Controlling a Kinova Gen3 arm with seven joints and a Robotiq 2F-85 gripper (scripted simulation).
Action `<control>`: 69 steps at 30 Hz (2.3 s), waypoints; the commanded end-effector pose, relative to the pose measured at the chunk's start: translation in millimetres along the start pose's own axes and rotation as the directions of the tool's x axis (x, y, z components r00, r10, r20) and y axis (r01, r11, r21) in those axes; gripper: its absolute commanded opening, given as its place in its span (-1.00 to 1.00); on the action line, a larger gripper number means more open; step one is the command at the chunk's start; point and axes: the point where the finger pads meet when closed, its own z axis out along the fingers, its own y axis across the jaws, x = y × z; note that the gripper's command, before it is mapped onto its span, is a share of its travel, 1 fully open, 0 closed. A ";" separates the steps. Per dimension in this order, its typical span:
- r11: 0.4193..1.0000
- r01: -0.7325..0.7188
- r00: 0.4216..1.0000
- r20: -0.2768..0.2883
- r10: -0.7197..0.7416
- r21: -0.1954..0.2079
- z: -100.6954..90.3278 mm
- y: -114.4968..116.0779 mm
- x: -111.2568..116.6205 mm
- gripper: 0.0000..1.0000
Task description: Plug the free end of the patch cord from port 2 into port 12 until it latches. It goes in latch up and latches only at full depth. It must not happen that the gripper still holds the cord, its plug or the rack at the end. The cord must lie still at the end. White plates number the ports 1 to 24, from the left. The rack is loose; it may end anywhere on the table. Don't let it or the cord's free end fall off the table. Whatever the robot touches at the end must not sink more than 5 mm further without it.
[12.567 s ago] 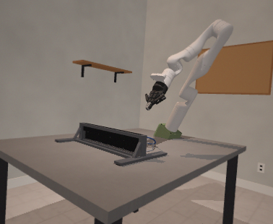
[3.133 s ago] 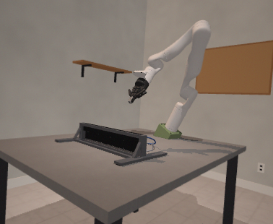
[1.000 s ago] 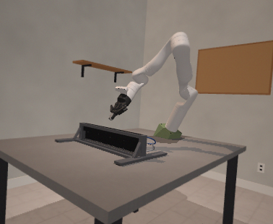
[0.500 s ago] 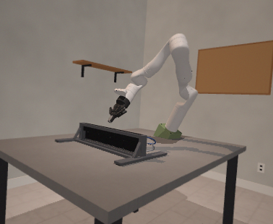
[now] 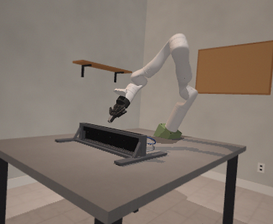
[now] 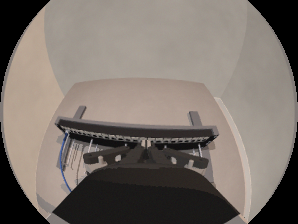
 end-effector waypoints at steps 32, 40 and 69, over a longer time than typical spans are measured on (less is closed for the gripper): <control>1.000 0.000 1.000 -0.002 0.000 0.000 -3.3 0.2 1.0 -1.00; 1.000 0.000 1.000 -0.002 0.000 0.000 -25.5 0.2 1.0 -1.00; 1.000 0.000 1.000 -0.002 0.000 0.000 -131.5 0.1 0.7 -1.00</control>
